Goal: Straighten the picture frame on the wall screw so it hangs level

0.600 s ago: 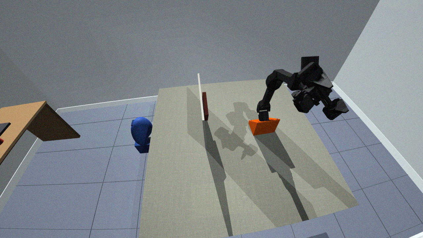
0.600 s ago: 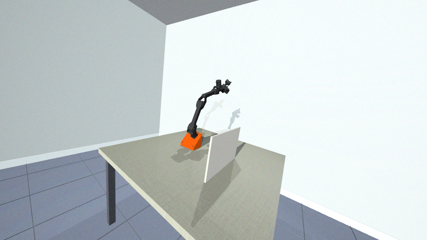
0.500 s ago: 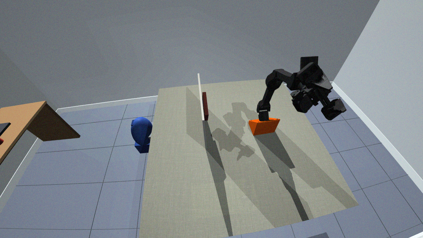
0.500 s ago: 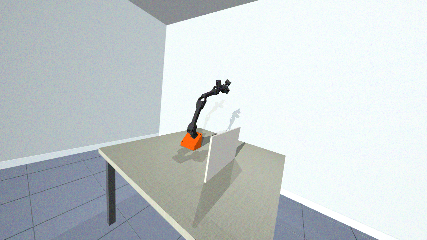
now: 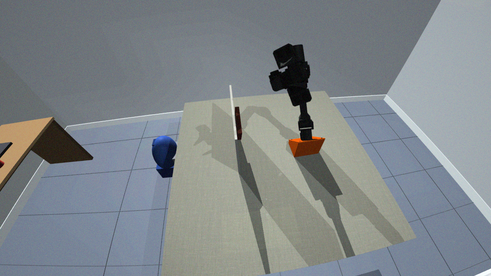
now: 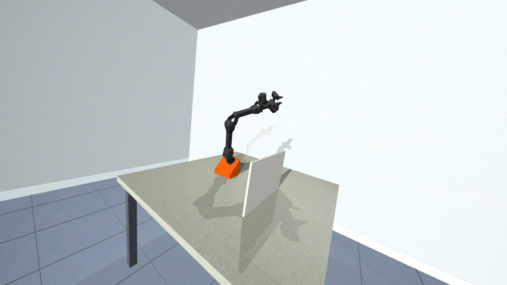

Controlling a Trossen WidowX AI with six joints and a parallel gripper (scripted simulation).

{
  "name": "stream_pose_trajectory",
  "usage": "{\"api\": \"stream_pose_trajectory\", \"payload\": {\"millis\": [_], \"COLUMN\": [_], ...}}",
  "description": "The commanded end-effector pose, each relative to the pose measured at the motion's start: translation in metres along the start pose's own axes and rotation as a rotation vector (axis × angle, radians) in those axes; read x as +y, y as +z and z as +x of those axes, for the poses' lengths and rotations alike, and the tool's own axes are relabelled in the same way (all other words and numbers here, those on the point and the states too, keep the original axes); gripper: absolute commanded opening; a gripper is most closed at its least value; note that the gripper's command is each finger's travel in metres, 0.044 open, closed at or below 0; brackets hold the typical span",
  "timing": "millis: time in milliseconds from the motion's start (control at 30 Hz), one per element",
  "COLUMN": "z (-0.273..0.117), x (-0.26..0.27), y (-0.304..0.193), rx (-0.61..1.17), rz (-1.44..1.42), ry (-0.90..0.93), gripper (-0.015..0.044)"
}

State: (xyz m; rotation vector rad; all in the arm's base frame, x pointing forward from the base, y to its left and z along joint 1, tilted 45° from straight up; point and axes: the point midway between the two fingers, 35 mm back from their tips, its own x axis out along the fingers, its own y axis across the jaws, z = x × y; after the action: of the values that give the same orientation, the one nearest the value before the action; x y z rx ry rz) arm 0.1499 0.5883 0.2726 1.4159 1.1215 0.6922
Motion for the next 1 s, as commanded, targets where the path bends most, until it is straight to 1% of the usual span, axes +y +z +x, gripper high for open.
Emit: {"api": "stream_pose_trajectory", "payload": {"millis": [0, 233, 467, 700, 867, 967], "z": [-0.028, -0.109, -0.206, -0.307, -0.351, -0.381], "x": [0.017, 0.051, 0.053, 0.022, -0.012, -0.035], "y": [0.037, 0.127, 0.199, 0.249, 0.265, 0.275], "rx": [-0.062, -0.237, -0.436, -0.656, -0.742, -0.831], "rz": [-0.092, -0.306, -0.535, -0.776, -0.953, -1.027], "ry": [0.015, 0.048, 0.037, -0.033, -0.129, -0.18], "gripper": [0.026, 0.026, 0.026, 0.026, 0.026, 0.026]}}
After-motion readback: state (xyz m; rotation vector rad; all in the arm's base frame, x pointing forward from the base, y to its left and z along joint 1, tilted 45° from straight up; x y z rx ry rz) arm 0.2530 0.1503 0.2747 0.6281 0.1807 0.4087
